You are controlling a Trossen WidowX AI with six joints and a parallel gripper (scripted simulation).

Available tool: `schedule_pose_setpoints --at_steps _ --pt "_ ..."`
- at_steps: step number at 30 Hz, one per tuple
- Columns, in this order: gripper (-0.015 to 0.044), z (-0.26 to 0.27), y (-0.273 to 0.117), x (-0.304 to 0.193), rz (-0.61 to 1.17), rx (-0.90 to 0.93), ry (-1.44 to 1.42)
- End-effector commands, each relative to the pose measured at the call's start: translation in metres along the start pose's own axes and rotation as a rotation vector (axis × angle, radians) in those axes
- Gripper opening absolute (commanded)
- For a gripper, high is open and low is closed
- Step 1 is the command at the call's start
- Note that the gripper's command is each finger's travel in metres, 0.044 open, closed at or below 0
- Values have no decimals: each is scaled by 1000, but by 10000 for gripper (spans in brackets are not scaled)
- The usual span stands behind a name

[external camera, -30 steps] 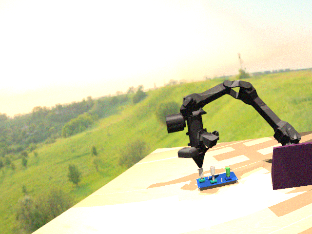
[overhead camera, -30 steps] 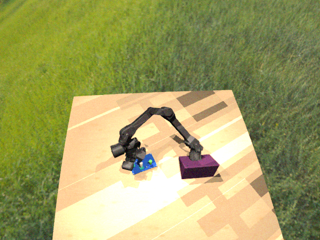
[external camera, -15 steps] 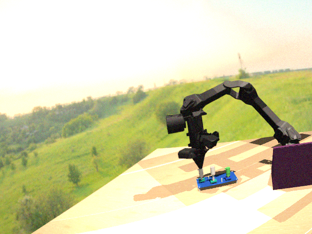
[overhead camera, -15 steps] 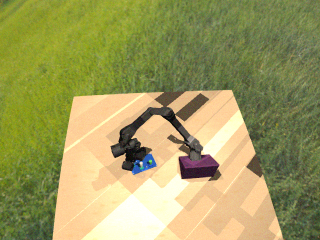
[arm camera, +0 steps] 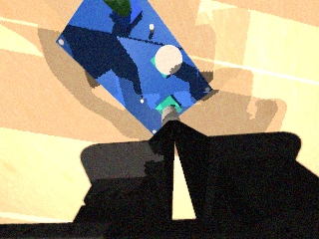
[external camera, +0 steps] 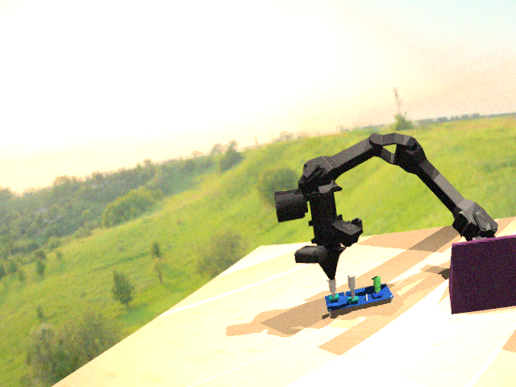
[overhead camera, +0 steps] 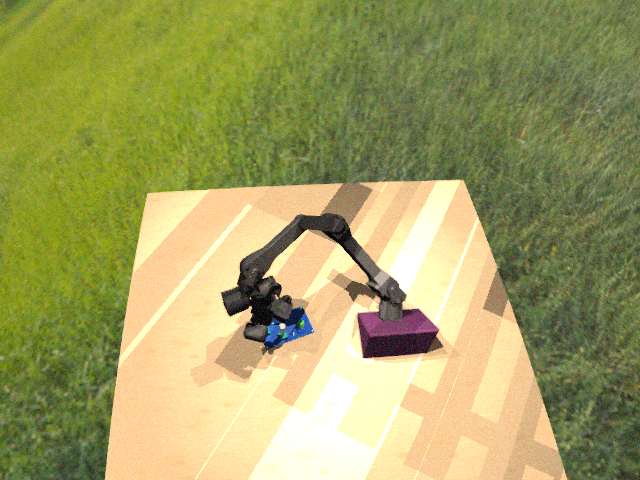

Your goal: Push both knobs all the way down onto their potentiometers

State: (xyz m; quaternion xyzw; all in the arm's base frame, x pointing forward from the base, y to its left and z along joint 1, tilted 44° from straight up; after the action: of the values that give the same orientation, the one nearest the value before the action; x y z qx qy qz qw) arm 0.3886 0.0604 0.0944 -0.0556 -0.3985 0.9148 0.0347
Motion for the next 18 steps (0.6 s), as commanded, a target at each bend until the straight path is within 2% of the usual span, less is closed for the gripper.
schedule_pose_setpoints --at_steps 1,18 --pt "0 1 0 0 4 4 -2" --pt "0 1 2 0 4 4 -2"
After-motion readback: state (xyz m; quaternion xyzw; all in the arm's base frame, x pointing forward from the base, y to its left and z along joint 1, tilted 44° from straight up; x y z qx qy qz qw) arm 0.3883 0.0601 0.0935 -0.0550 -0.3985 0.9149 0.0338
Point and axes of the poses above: the point midway between the two fingers, 35 mm back from their tips, its own y axis out along the fingers, its own z axis across the jaws, x = y × z, the point moved 8 cm from there along -y, back along the fingers, and after that the axes turned 13 degrees about -y, right-handed, at the moved point
